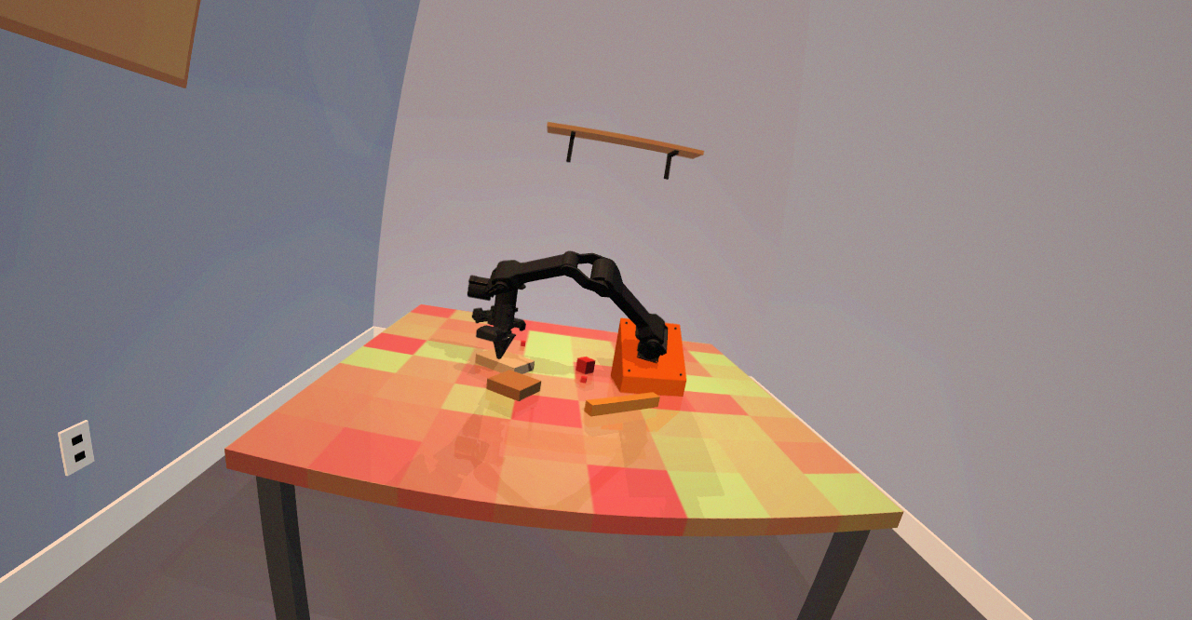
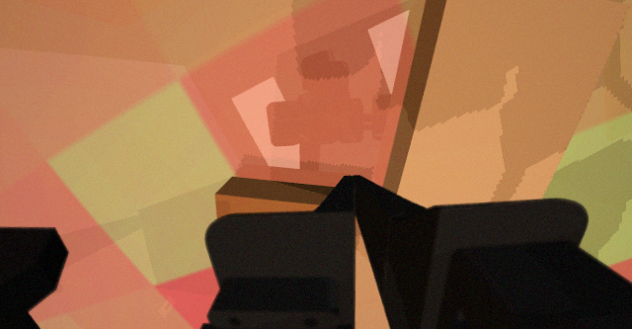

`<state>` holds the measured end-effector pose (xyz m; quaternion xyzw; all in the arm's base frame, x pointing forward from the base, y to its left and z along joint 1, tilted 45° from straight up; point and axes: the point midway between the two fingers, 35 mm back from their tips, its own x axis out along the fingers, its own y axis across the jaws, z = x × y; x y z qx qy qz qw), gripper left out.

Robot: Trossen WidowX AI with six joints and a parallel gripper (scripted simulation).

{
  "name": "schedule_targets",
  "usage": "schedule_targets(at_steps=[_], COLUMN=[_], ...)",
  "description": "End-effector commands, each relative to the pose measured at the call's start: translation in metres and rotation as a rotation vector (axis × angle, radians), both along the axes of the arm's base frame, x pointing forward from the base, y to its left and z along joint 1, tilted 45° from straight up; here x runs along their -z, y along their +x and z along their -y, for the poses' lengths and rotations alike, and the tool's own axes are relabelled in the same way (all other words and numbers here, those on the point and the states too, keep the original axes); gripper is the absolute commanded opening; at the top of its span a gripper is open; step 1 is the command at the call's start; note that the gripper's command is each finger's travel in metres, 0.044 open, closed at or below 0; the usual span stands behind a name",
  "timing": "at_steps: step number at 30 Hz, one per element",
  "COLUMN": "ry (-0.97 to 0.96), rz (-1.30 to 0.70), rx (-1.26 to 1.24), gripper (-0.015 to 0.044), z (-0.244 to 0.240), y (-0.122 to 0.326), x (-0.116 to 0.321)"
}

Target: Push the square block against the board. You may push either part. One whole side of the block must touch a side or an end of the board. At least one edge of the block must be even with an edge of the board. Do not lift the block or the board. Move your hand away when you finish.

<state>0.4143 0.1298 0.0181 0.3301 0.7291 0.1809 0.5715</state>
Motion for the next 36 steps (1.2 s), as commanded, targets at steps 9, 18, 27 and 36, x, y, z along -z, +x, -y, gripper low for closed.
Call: schedule_targets(at_steps=[9, 18, 27, 36], ry=[-0.019, -0.020, -0.020, -0.020], rz=[-0.108, -0.109, -0.109, -0.109], rx=[0.114, 0.114, 0.114, 0.114], gripper=[0.0000, 0.0000, 0.0000, 0.0000], z=[-0.036, -0.040, -0.044, -0.041], y=[-0.010, -0.019, -0.031, -0.022], x=[0.032, 0.027, 0.021, 0.025])
